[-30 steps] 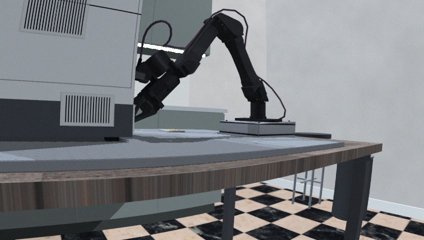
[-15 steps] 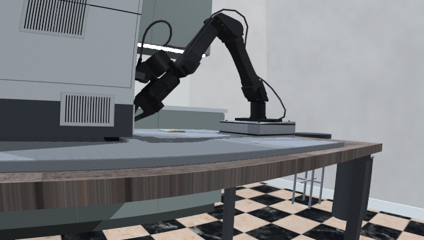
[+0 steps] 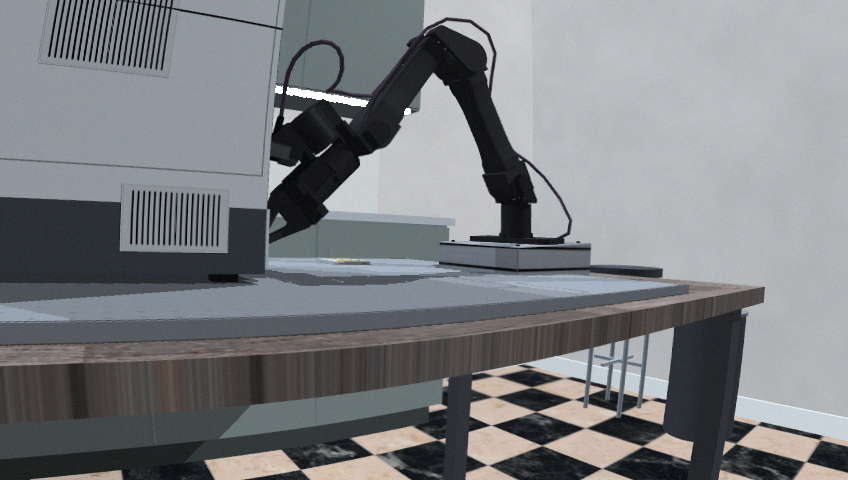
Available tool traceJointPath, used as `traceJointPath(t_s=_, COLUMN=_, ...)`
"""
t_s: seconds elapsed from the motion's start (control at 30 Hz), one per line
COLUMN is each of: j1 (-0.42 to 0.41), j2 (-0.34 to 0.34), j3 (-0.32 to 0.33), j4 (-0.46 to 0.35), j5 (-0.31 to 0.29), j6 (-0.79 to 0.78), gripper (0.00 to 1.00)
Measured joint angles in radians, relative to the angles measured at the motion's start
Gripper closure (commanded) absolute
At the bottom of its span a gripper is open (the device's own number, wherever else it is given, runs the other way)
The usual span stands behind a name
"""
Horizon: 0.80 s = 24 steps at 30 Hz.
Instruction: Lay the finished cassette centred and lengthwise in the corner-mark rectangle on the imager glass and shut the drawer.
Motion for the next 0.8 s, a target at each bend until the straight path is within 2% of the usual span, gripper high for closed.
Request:
traceJointPath(t_s=0.27, j1=0.0, j2=-0.001, j3=-0.02, j4=0.039, j5=0.0, j6=0.001, gripper=1.0)
traceJointPath(t_s=0.8, j1=0.0, j2=-0.001, j3=-0.022, j4=0.042, j5=0.0, j6=0.001, gripper=1.0)
